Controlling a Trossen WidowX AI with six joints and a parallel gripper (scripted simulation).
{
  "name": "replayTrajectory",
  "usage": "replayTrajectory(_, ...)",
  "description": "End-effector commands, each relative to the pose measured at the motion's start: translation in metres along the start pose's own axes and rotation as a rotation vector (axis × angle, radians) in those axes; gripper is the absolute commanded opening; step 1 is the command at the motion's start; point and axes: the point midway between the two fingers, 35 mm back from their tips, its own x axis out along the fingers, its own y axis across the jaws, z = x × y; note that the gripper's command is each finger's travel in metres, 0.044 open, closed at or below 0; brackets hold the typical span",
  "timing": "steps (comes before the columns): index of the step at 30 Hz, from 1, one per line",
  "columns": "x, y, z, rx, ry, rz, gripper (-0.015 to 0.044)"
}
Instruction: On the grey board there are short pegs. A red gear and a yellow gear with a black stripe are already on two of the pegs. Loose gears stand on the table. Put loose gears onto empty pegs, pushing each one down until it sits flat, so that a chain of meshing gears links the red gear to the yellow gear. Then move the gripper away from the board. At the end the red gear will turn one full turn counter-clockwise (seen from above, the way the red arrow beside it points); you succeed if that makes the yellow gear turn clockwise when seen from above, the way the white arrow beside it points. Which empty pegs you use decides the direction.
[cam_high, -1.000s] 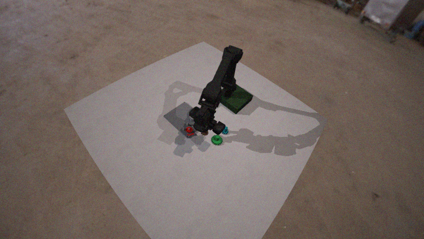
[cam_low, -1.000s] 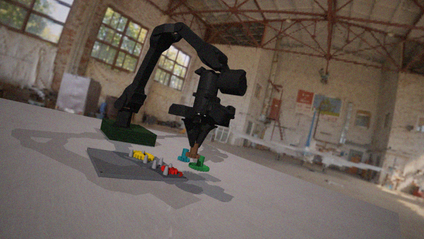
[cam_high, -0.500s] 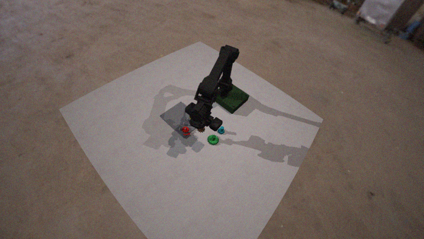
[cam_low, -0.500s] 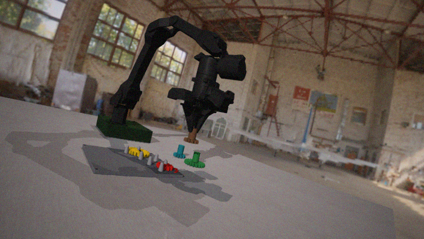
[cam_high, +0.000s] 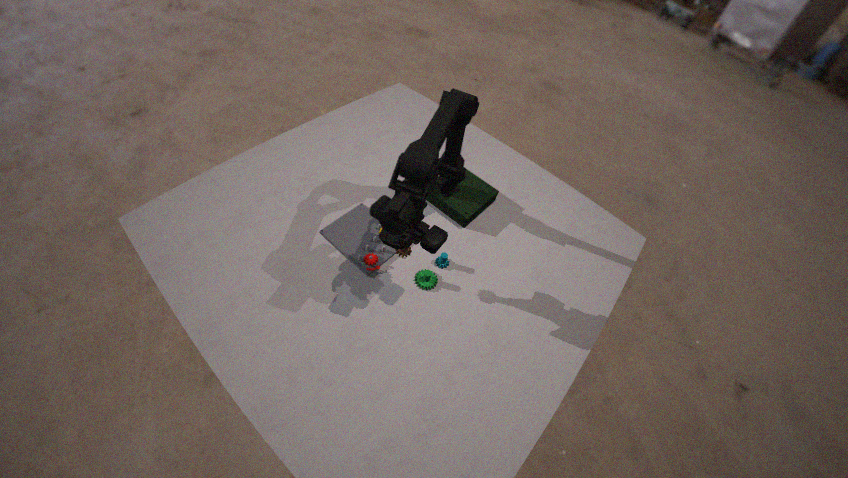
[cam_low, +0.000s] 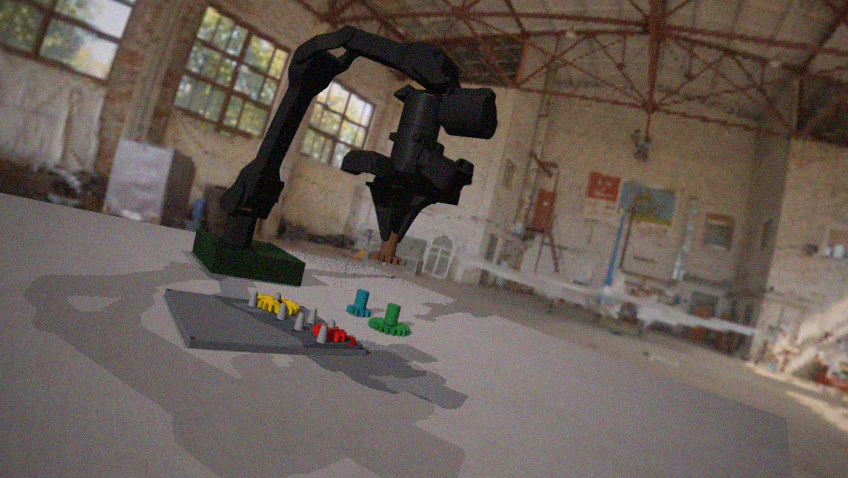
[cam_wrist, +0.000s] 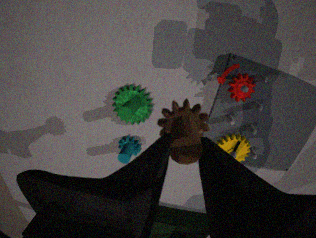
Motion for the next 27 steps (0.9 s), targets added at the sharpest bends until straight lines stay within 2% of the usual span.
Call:
replayTrajectory(1, -0.009, 0.0, -0.001, -0.008, 0.005, 0.003, 0.0)
replayTrajectory(15, -0.036, -0.002, -0.007, -0.019, 0.017, 0.0, 0.0)
replayTrajectory(27, -0.017, -0.027, 0.0, -0.019, 0.016, -0.003, 0.0)
